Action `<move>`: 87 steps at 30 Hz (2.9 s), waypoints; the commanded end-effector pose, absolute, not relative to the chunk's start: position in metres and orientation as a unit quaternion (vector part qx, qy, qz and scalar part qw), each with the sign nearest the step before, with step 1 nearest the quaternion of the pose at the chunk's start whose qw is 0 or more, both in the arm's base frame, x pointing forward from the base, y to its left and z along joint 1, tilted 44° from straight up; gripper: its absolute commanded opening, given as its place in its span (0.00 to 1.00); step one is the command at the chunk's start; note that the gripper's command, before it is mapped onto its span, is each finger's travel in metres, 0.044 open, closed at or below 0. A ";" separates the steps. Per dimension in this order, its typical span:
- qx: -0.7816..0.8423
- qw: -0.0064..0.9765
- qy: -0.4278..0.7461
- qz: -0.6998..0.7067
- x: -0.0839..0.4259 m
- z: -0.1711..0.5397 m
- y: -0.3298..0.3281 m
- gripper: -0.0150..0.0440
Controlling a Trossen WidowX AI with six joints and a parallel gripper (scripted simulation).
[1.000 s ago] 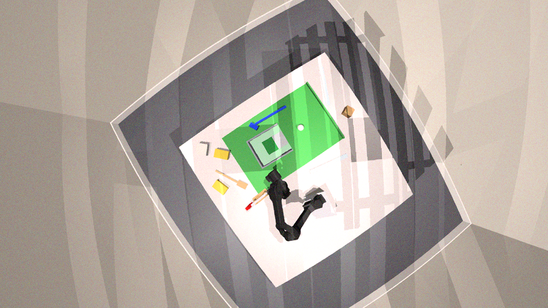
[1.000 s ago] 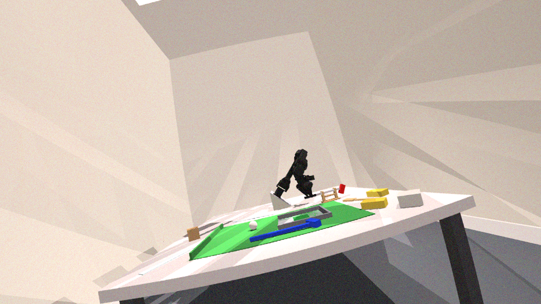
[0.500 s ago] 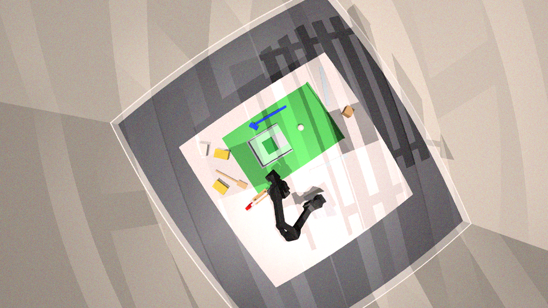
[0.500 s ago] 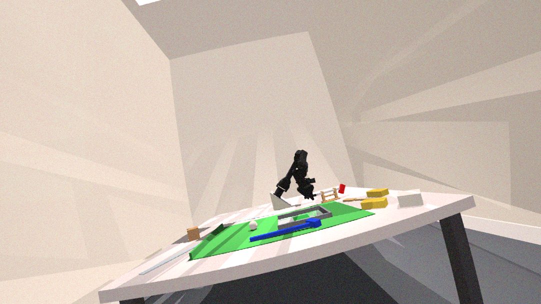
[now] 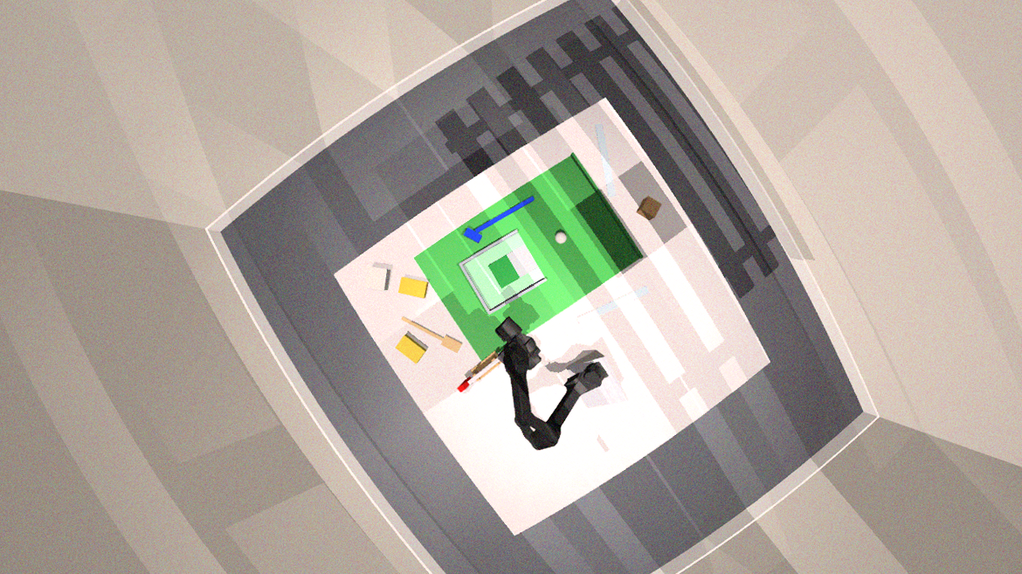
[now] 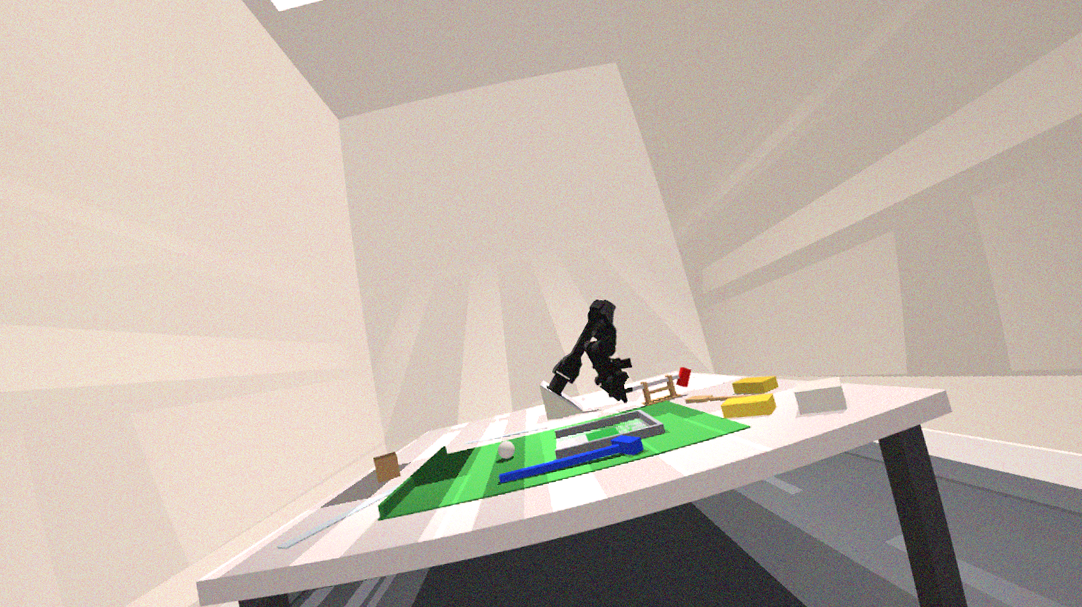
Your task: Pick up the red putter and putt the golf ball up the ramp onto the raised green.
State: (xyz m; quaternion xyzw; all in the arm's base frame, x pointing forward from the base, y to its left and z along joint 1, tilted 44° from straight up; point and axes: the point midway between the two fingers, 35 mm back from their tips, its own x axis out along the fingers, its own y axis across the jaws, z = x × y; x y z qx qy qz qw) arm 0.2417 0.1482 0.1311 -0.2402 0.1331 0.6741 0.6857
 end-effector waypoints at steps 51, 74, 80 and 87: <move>-0.186 0.714 0.233 0.633 0.265 0.170 0.046 0.25; -0.002 0.751 0.448 0.486 0.304 0.084 -0.076 0.25; 0.051 0.748 0.493 0.440 0.302 0.058 -0.109 0.25; 0.116 0.741 0.539 0.385 0.294 0.025 -0.146 0.25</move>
